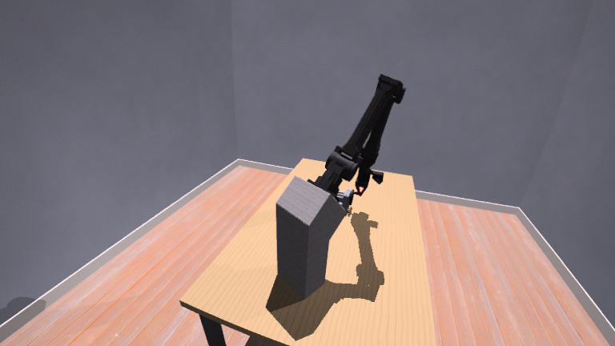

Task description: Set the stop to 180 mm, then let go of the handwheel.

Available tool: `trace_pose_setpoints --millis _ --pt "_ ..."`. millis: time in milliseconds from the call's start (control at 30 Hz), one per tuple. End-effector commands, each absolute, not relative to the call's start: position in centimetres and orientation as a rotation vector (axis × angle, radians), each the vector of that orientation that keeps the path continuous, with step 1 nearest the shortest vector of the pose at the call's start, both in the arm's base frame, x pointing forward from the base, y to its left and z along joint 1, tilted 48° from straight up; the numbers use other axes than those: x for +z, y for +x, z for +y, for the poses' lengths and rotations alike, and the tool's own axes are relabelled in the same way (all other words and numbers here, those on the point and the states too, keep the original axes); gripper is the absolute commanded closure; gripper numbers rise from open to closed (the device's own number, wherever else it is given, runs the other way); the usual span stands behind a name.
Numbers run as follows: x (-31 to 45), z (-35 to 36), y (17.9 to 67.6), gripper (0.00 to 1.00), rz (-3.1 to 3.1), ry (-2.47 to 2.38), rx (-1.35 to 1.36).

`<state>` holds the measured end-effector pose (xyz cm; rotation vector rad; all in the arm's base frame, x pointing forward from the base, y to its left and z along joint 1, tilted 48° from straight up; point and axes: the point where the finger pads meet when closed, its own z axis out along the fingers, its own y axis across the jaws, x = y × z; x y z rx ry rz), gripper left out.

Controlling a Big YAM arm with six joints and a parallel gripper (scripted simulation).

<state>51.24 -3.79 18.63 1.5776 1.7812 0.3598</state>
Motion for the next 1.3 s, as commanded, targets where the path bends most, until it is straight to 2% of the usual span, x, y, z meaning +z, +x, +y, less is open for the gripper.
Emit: trace_pose_setpoints --millis 0,367,600,700,1033,1200,1267 --pt "24.8 -2.1 53.3 0.94 1.706 1.502 0.469" --pt "22.9 -2.0 54.9 0.94 1.738 1.515 0.445" --pt "25.1 -2.0 54.6 0.94 1.706 1.498 0.474" --pt "22.8 -2.0 55.4 0.94 1.74 1.513 0.443" --pt "22.0 -2.5 57.8 0.94 1.744 1.507 0.434" --pt "24.3 -2.3 57.5 0.94 1.715 1.486 0.466" --pt "21.6 -3.1 58.0 0.94 1.739 1.513 0.43"
